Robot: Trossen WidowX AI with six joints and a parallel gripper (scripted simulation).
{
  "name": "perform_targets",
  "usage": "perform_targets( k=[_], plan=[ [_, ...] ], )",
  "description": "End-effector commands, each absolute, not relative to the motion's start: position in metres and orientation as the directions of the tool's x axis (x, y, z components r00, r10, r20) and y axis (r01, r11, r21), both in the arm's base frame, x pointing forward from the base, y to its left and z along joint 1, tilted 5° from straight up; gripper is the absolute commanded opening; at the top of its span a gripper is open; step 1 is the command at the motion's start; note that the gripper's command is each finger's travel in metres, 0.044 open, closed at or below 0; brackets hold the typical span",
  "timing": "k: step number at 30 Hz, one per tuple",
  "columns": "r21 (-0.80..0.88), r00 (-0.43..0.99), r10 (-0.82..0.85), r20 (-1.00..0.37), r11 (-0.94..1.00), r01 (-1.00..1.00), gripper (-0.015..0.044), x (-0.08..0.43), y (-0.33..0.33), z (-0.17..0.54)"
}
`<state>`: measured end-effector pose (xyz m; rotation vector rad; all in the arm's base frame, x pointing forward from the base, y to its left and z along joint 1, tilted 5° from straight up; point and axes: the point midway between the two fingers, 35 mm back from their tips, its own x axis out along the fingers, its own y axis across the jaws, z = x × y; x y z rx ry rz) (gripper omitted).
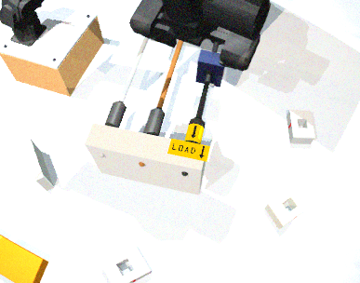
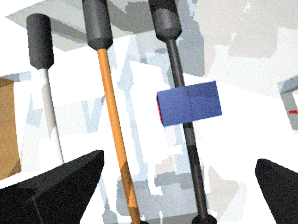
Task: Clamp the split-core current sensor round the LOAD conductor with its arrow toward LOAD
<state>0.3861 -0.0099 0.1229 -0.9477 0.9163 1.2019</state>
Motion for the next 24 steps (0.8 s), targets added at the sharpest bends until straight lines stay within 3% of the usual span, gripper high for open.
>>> perform_targets(
  k=[1,9,24],
  plan=[
    [-0.097,0.222,0.473,-0.852,0.274,-0.957,0.0440,0.372,-0.044,0.120],
    [-0.084,0.532,0.634,-0.561,0.596,-0.799,0.0440,0.335,-0.109,0.128],
    [-0.071,0.529,0.629,-0.570,0.604,-0.794,0.0440,0.335,-0.113,0.125]
  ],
)
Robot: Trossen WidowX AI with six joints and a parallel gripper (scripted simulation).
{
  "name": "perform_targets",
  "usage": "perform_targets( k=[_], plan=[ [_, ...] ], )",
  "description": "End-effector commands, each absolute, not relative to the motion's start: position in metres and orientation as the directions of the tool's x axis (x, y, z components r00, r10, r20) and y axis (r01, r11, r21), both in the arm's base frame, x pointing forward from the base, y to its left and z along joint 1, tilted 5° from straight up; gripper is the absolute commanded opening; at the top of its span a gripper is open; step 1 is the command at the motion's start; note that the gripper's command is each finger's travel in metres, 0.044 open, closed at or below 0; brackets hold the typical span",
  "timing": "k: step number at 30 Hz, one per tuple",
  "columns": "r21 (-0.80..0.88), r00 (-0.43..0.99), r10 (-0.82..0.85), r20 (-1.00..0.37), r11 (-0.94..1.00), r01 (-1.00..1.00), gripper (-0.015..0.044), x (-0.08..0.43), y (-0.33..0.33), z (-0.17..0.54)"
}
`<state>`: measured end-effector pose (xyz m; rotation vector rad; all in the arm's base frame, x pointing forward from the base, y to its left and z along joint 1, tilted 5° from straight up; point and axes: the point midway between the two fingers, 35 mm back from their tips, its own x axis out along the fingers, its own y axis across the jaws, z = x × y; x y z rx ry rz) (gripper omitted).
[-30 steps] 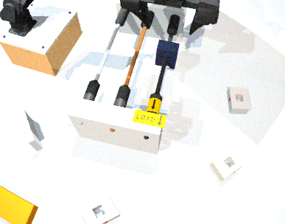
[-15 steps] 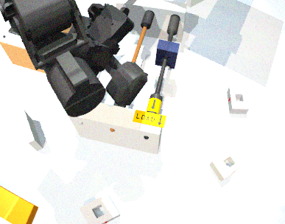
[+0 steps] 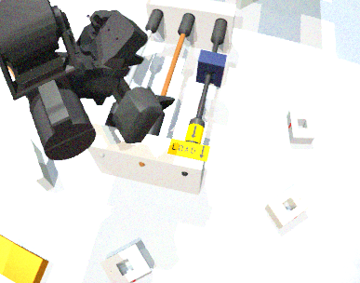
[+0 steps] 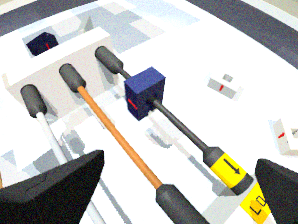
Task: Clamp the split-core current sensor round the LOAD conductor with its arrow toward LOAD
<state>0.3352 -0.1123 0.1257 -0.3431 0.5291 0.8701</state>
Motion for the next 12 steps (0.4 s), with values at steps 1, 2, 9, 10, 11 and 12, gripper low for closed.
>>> perform_targets(
  k=[1,2,9,10,11,12],
  plan=[
    [-0.071,0.529,0.629,-0.570,0.604,-0.794,0.0440,0.335,-0.113,0.125],
    [-0.071,0.529,0.629,-0.570,0.604,-0.794,0.0440,0.335,-0.113,0.125],
    [-0.075,0.461,0.619,-0.636,0.545,-0.835,0.0440,0.344,-0.100,0.122],
    [-0.078,0.415,0.606,-0.679,0.502,-0.861,0.0440,0.349,-0.091,0.121],
    [-0.081,0.370,0.587,-0.720,0.458,-0.885,0.0440,0.354,-0.082,0.120],
    [-0.075,0.460,0.605,-0.650,0.551,-0.831,0.0440,0.342,-0.104,0.122]
  ],
)
